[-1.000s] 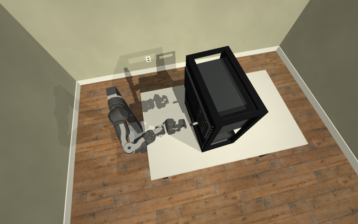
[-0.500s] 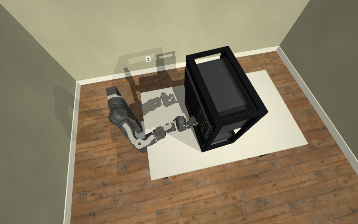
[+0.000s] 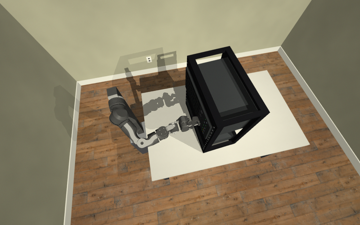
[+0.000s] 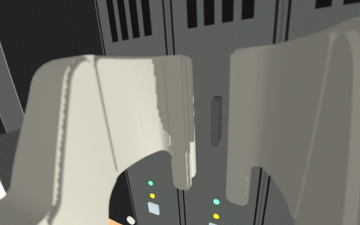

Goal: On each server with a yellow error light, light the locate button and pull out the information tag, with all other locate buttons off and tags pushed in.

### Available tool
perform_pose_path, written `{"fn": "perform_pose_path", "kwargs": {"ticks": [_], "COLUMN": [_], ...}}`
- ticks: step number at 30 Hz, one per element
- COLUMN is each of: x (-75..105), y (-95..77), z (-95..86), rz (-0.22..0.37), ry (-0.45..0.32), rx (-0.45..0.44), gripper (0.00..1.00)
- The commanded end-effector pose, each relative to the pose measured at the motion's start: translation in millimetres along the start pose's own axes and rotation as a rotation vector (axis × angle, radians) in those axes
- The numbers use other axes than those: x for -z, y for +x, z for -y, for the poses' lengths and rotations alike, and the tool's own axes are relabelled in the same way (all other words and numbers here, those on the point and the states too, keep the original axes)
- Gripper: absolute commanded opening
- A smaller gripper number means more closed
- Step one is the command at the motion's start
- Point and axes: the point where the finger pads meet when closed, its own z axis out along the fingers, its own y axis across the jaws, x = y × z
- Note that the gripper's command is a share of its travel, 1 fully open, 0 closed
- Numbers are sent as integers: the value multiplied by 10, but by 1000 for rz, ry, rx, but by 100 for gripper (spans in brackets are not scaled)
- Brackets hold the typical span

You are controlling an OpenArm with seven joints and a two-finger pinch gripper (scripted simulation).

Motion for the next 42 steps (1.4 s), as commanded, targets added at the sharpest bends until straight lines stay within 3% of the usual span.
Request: {"fn": "perform_pose_path", "kwargs": {"ticks": [1,33,34,42], "x": [-4,-82,-82,-82], "y": [13,7,7,7], "z": [-24,-31,-31,-31], "rz": [-5,-4,-4,-4], "ry": [-4,-4,-4,-4], "rx": [1,2,2,2], "gripper": [10,10,0,0]}}
